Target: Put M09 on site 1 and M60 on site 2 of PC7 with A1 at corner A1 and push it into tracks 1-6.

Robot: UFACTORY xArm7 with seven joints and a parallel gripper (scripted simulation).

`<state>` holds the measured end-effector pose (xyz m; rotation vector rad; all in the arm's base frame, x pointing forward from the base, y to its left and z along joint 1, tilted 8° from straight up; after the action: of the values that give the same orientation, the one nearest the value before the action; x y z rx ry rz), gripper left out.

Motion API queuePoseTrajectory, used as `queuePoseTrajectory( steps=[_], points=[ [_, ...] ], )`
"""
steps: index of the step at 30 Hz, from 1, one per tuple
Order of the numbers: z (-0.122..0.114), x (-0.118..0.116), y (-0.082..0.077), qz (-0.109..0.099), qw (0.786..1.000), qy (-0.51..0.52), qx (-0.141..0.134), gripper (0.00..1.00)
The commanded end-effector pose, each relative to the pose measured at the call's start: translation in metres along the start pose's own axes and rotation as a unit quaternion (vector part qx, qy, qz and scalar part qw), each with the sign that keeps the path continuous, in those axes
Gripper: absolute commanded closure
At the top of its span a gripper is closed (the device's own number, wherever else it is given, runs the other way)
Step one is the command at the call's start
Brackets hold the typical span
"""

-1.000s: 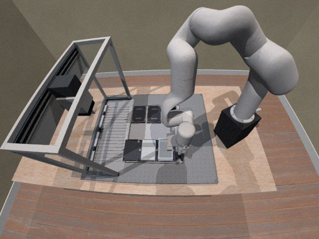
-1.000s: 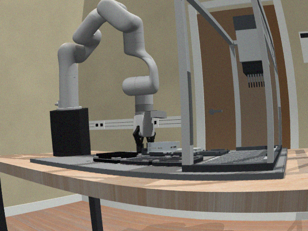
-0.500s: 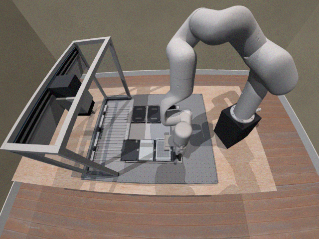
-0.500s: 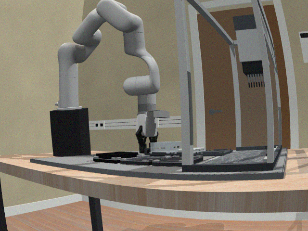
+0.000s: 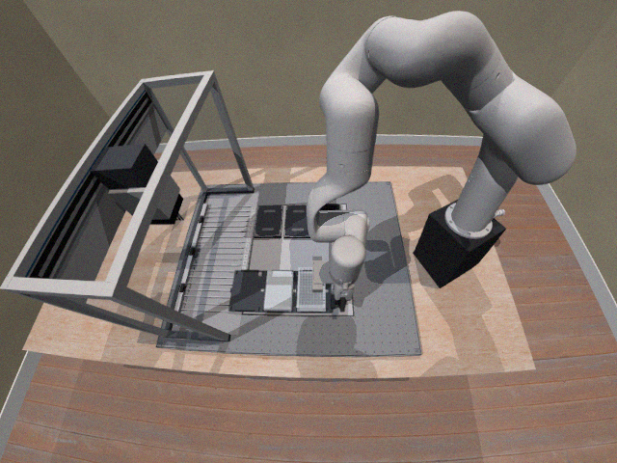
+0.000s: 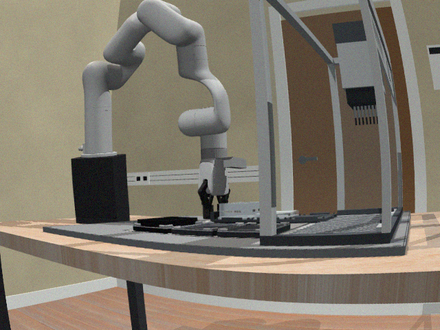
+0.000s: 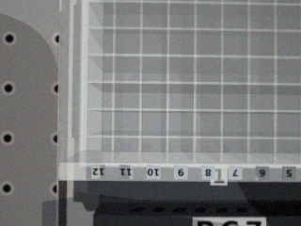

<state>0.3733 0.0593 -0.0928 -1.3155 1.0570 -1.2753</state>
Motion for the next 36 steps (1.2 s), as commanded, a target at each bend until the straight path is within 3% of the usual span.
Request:
queuePoseTrajectory(
  steps=[1, 36],
  points=[
    [0.006, 0.001, -0.001, 0.0, 1.0, 0.0, 0.001, 0.18],
    [0.037, 0.008, -0.001, 0.0, 1.0, 0.0, 0.001, 0.18]
  ],
)
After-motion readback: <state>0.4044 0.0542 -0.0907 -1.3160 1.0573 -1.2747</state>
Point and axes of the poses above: the point where the finger pads meet when closed, its own y axis out along the fingers, its own x axis across the jaws, z = x × y, the point moved 8 cm from there along -y, back along the fingers, and after that the axes turned 14 degrees about -y, right-handed, at the moved point
